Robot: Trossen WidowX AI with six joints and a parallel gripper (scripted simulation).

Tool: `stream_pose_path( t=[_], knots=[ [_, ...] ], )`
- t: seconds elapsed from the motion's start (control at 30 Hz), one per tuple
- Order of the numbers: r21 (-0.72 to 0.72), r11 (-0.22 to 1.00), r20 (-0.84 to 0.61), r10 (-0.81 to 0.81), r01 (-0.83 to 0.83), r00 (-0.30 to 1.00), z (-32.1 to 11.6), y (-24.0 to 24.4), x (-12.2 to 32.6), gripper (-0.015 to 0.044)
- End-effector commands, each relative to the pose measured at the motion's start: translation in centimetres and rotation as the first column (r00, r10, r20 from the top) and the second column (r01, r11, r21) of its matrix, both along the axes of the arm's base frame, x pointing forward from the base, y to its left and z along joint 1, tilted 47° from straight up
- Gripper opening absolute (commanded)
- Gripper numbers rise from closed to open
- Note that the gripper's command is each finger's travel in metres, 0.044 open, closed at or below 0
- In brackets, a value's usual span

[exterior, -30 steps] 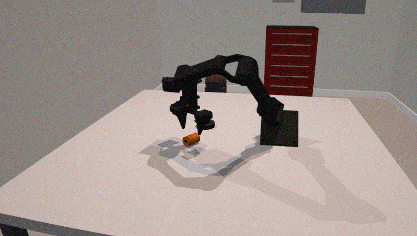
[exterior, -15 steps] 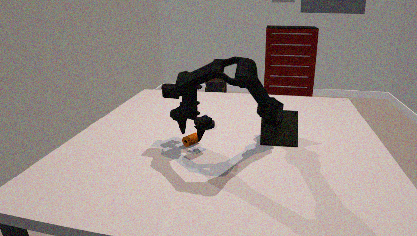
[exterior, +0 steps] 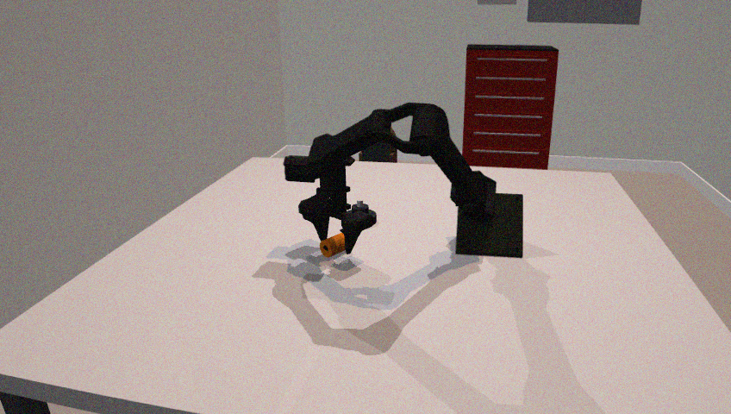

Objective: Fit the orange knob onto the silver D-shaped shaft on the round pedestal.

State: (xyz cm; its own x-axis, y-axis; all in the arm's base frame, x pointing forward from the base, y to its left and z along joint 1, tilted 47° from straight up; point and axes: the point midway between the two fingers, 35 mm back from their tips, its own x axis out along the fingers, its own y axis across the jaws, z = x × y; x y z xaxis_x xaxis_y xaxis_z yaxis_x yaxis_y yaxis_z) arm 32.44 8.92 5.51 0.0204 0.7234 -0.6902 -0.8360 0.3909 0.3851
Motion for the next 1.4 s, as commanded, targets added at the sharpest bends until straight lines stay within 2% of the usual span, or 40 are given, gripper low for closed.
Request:
stream_pose_path(
  t=[0.0,0.1,0.4,0.7,1.13,1.37],
  knots=[
    [0.006,1.0,-0.002,-0.006,0.006,1.0,0.0,0.1,0.0,0.0309],
    [0.006,1.0,-0.002,-0.006,0.006,1.0,0.0,0.1,0.0,0.024],
    [0.006,1.0,-0.002,-0.006,0.006,1.0,0.0,0.1,0.0,0.024],
    [0.006,1.0,-0.002,-0.006,0.006,1.0,0.0,0.1,0.0,0.0181],
    [0.005,1.0,-0.006,-0.01,0.01,1.0,0.9,-1.1,0.0,0.0181],
    [-0.004,0.987,-0.166,-0.16,0.162,0.973,0.9,-1.1,0.0,0.0181]
  ],
)
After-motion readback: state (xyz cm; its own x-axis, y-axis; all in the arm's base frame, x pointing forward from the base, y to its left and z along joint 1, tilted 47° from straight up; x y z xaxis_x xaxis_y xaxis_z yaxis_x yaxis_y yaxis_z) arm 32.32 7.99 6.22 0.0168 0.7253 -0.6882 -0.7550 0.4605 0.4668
